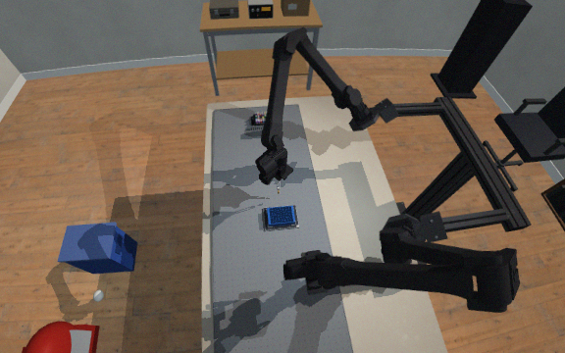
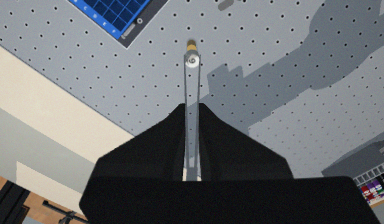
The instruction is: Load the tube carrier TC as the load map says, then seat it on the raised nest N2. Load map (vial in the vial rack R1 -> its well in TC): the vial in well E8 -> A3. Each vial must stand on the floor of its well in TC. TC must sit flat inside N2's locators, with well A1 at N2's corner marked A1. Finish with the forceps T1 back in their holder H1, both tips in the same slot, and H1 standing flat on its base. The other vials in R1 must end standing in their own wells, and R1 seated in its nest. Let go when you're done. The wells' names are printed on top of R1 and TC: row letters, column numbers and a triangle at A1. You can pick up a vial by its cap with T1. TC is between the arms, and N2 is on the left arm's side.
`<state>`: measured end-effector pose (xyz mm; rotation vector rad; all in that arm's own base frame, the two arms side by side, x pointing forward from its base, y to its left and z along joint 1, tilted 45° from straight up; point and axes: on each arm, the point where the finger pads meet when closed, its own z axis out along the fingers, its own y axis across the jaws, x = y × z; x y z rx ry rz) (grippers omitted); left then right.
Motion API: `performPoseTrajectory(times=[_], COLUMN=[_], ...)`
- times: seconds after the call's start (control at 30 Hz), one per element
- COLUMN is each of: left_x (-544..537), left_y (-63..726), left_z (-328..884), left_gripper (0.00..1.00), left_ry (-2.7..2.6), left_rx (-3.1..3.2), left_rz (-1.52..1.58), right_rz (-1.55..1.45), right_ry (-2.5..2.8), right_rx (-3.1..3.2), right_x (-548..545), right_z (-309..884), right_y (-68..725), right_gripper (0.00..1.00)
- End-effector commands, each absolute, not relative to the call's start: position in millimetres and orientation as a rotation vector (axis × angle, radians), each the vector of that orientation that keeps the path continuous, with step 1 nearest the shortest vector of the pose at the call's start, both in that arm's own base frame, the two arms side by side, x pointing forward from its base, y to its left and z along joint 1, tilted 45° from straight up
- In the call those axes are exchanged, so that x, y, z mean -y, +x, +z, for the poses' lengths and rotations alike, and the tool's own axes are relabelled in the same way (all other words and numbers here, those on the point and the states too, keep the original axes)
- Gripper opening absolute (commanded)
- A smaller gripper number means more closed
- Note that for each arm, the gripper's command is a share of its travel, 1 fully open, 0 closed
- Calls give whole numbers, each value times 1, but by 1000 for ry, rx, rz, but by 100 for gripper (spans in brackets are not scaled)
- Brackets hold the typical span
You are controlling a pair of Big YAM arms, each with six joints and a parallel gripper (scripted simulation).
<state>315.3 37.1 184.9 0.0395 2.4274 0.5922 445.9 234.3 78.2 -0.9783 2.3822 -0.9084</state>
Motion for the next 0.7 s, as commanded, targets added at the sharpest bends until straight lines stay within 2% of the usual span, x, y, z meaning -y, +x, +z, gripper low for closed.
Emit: performPoseTrajectory(times=[0.0,0.67], left_x=[-36,-36], left_y=[319,319], left_z=[194,194], left_gripper=[100,100], left_ry=[48,48], left_rx=[-2413,-2413], left_rz=[590,590], right_rz=[-893,-892], right_ry=[-988,-988], right_rx=[-2365,-2365], right_x=[-258,-285], right_z=[80,65], right_y=[446,445], right_gripper=[9,9])
